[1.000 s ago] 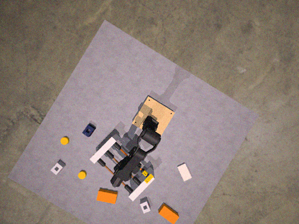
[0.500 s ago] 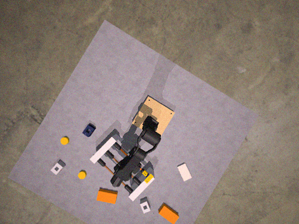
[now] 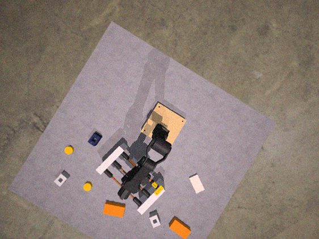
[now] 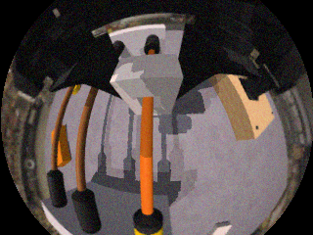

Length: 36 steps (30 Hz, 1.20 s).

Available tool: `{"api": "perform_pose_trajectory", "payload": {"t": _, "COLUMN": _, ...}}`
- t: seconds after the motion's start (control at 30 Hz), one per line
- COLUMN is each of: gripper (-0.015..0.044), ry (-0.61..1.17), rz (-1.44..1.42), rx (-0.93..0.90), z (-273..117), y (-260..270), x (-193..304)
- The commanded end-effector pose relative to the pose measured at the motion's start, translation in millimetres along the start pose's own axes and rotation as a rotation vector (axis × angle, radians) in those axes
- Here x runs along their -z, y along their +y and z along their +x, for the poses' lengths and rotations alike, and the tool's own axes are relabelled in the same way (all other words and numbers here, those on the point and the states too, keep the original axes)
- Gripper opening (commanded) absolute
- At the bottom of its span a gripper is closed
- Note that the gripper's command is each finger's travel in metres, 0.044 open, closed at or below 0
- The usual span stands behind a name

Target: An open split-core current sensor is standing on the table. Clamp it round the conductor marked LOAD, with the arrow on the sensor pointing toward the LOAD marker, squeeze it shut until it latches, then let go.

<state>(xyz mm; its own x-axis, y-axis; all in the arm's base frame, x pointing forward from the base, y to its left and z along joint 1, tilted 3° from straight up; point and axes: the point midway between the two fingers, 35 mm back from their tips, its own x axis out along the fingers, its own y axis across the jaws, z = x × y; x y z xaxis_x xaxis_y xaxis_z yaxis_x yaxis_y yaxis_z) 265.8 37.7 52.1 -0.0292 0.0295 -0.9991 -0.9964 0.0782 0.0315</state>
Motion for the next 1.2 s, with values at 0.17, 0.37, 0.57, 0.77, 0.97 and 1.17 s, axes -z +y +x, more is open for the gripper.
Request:
{"api": "perform_pose_trajectory", "payload": {"t": 0.17, "gripper": 0.0, "ry": -0.001, "rz": -0.001, "rx": 0.004, "z": -0.6, "y": -2.7, "x": -0.2}}
{"api": "perform_pose_trajectory", "payload": {"t": 0.37, "gripper": 0.0026, "ry": 0.0, "rz": 0.001, "rx": -0.002, "z": 0.5, "y": -0.9, "x": 0.1}}
{"api": "perform_pose_trajectory", "payload": {"t": 0.57, "gripper": 0.0184, "ry": 0.0, "rz": 0.001, "rx": -0.002, "z": 0.5, "y": -0.9, "x": 0.1}}
{"api": "perform_pose_trajectory", "payload": {"t": 0.77, "gripper": 0.0261, "ry": 0.0, "rz": 0.001, "rx": -0.002, "z": 0.5, "y": -0.9, "x": 0.1}}
{"api": "perform_pose_trajectory", "payload": {"t": 0.97, "gripper": 0.0261, "ry": 0.0, "rz": 0.001, "rx": -0.002, "z": 0.5, "y": -0.9, "x": 0.1}}
{"api": "perform_pose_trajectory", "payload": {"t": 1.17, "gripper": 0.0261, "ry": 0.0, "rz": 0.001, "rx": -0.002, "z": 0.5, "y": -0.9, "x": 0.1}}
